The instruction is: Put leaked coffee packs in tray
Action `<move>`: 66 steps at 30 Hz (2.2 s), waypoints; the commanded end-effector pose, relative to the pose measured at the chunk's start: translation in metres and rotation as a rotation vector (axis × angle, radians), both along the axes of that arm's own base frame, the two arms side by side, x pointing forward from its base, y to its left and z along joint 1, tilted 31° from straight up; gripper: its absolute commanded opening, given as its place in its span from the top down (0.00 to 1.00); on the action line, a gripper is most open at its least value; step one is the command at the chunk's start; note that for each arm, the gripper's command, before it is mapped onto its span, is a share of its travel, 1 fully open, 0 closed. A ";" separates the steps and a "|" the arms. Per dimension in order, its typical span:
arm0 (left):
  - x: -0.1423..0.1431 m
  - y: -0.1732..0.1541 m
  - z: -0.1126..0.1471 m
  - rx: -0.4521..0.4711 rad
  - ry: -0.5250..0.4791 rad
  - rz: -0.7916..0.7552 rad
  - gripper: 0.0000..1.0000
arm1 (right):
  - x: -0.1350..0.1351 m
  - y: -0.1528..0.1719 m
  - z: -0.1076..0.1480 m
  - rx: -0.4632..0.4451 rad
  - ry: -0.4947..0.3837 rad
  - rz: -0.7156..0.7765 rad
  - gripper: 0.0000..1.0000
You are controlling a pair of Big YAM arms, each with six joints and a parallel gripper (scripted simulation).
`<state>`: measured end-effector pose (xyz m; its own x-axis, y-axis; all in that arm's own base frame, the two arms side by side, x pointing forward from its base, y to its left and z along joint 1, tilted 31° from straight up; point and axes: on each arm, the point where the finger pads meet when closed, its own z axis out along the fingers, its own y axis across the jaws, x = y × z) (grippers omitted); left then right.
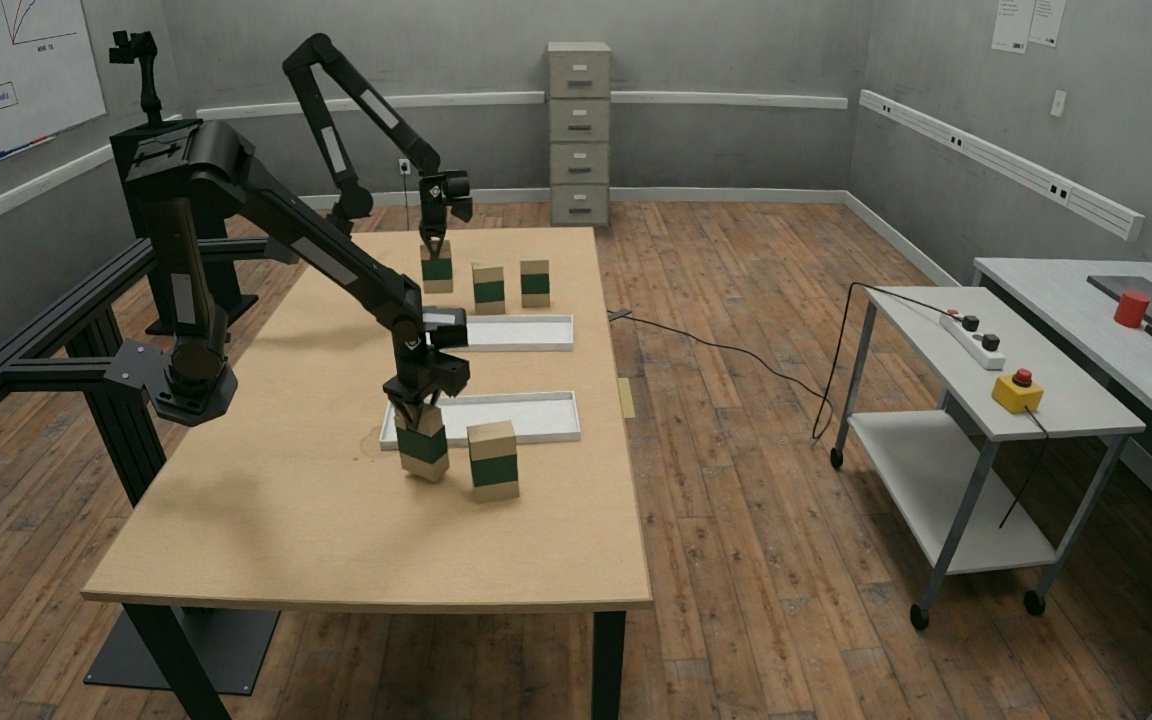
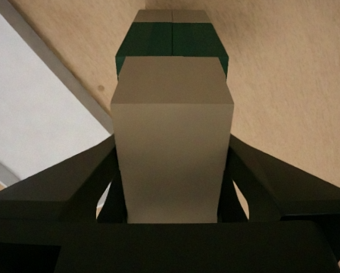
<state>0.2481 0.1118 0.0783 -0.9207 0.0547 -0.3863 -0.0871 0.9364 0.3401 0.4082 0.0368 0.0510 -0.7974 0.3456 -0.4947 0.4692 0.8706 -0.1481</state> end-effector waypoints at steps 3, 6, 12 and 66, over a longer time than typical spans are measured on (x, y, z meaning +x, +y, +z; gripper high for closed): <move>0.017 0.001 0.021 0.010 -0.037 -0.006 0.78 | 0.011 0.015 0.033 0.017 -0.057 0.005 0.78; 0.017 0.001 0.021 0.010 -0.037 -0.006 0.78 | 0.009 0.018 0.039 0.018 -0.058 0.005 0.78; 0.017 0.001 0.021 0.010 -0.037 -0.006 0.78 | 0.006 0.020 0.046 0.018 -0.058 0.005 0.78; 0.038 -0.174 -0.043 -0.016 -0.045 -0.007 0.78 | -0.002 0.124 0.001 0.011 -0.027 0.007 0.78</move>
<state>0.2642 -0.0381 0.0255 -0.9242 0.0872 -0.3717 -0.0558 0.9323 0.3574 0.3924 0.1346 0.0429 -0.8056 0.3316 -0.4909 0.4591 0.8732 -0.1636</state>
